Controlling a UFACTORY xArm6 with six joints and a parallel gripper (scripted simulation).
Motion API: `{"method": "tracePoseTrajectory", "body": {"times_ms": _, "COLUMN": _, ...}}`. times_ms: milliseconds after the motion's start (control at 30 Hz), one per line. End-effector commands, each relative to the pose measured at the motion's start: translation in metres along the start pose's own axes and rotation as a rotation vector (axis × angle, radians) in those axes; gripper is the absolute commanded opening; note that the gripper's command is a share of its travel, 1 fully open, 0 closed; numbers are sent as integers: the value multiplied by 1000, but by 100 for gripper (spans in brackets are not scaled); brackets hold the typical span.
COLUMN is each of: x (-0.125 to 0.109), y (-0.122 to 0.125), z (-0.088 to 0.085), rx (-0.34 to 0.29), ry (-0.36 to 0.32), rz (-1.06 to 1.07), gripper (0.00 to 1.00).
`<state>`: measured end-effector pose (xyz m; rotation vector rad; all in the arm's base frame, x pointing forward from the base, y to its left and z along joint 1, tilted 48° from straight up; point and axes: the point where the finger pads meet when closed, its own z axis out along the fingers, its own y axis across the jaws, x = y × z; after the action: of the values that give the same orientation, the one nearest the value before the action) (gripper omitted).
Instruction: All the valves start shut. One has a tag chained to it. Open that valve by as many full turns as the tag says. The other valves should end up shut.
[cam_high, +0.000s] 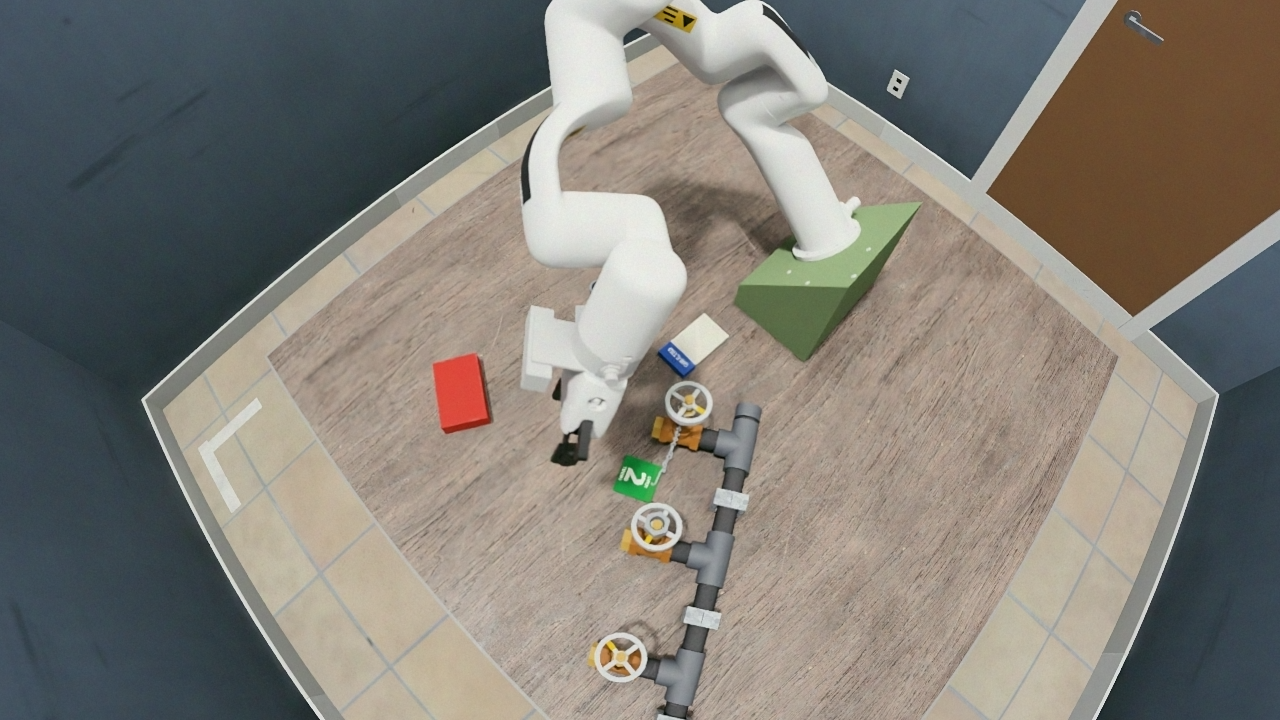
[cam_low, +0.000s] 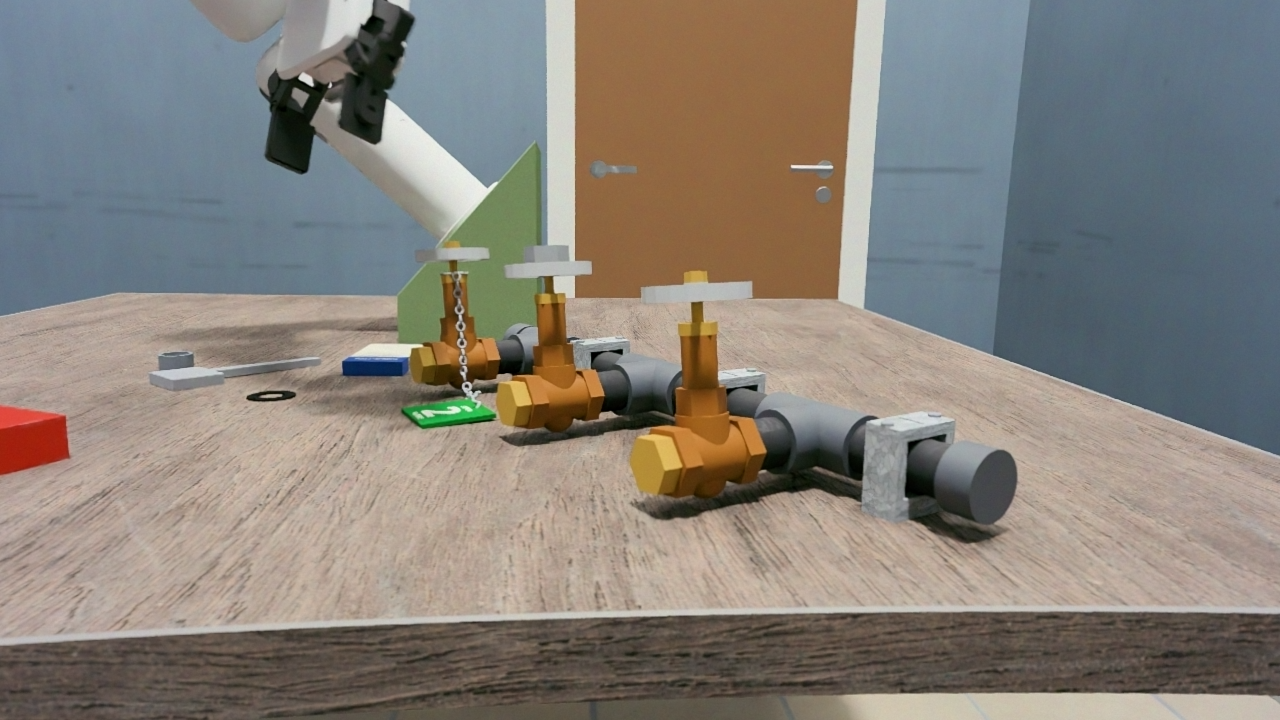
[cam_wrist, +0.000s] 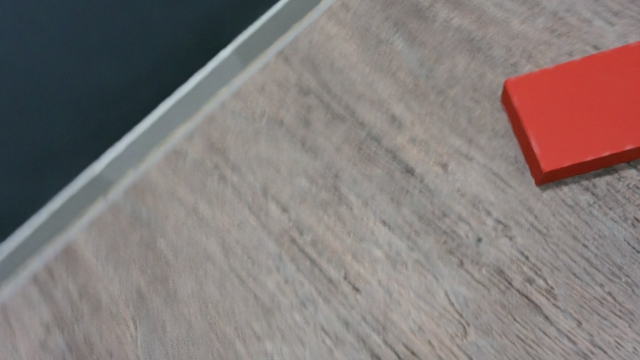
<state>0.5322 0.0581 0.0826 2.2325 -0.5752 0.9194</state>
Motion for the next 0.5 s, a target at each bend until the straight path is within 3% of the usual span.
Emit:
{"method": "tracePoseTrajectory", "body": {"times_ms": 0, "x": -12, "y": -2, "z": -2, "rx": -13, "ry": -64, "rz": -105, "gripper": 100}}
{"method": "tracePoseTrajectory", "body": {"times_ms": 133, "x": -17, "y": -3, "z": -3, "rx": -17, "ry": -89, "rz": -149, "gripper": 100}}
{"method": "tracePoseTrajectory", "body": {"times_ms": 467, "x": -49, "y": -7, "z": -6, "rx": -38, "ry": -231, "rz": -402, "gripper": 100}}
